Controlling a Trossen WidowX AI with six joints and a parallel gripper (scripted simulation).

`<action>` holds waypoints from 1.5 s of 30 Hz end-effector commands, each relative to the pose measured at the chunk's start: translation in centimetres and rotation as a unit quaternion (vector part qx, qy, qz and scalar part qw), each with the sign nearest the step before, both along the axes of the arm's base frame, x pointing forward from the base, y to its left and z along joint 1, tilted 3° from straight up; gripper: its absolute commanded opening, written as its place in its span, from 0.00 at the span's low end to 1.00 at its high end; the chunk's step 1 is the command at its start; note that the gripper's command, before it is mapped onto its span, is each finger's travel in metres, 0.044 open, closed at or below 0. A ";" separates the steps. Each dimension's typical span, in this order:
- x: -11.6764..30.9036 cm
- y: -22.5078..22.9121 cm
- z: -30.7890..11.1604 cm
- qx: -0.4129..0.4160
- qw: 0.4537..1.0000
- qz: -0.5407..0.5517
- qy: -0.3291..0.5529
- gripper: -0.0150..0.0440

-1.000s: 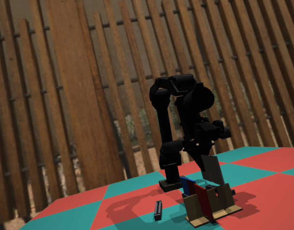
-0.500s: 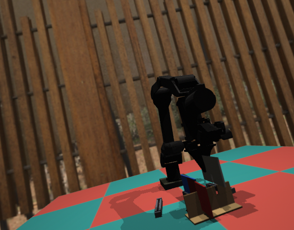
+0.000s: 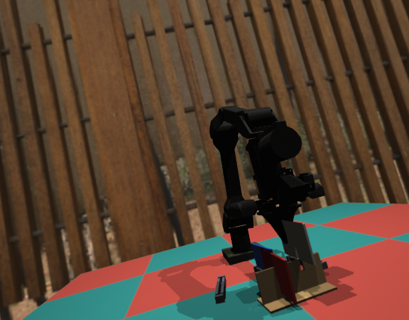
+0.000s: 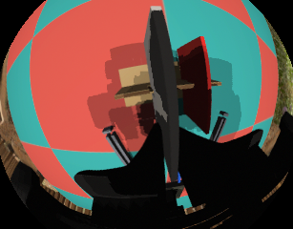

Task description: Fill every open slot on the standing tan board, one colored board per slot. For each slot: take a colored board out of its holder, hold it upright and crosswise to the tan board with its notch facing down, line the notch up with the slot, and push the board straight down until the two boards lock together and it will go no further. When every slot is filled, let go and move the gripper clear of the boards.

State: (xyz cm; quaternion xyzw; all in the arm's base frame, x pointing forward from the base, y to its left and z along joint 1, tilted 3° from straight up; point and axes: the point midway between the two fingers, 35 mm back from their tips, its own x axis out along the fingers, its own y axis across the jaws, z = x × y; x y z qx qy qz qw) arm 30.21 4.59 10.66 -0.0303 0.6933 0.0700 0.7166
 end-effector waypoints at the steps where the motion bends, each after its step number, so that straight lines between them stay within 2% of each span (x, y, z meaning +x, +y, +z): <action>1: -0.1 0.1 -0.4 0.001 1.000 0.000 0.003 0.25; 45: 0.0 0.2 -2.6 0.001 1.000 0.000 0.003 0.25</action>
